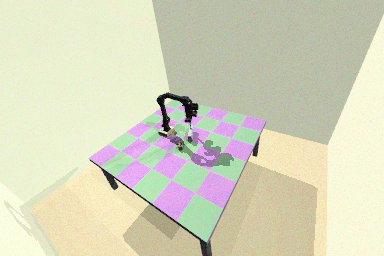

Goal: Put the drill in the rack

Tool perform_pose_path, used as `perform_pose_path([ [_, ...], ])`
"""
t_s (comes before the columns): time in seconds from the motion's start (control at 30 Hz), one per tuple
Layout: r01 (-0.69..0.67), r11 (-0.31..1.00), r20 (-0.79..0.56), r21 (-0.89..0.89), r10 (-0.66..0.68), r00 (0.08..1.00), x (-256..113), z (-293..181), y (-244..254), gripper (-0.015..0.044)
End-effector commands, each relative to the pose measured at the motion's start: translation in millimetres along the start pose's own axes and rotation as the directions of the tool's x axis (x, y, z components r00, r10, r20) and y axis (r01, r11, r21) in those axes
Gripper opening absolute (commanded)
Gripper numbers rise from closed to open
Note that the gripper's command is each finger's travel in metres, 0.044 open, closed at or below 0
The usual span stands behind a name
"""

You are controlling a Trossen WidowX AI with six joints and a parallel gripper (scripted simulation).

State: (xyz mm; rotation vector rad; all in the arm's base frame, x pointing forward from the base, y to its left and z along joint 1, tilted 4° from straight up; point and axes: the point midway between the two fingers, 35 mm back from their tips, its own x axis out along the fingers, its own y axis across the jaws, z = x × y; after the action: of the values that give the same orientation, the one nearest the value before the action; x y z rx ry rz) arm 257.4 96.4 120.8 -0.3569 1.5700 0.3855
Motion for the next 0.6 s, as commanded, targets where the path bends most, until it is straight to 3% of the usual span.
perform_pose_path([
  [0.0,0.017,1.000,-0.026,0.014,-0.017,1.000,-0.3,0.0,0.3,0.0000],
  [0.57,0.017,1.000,-0.026,0.014,-0.017,1.000,14.5,-0.5,-0.1,0.0000],
])
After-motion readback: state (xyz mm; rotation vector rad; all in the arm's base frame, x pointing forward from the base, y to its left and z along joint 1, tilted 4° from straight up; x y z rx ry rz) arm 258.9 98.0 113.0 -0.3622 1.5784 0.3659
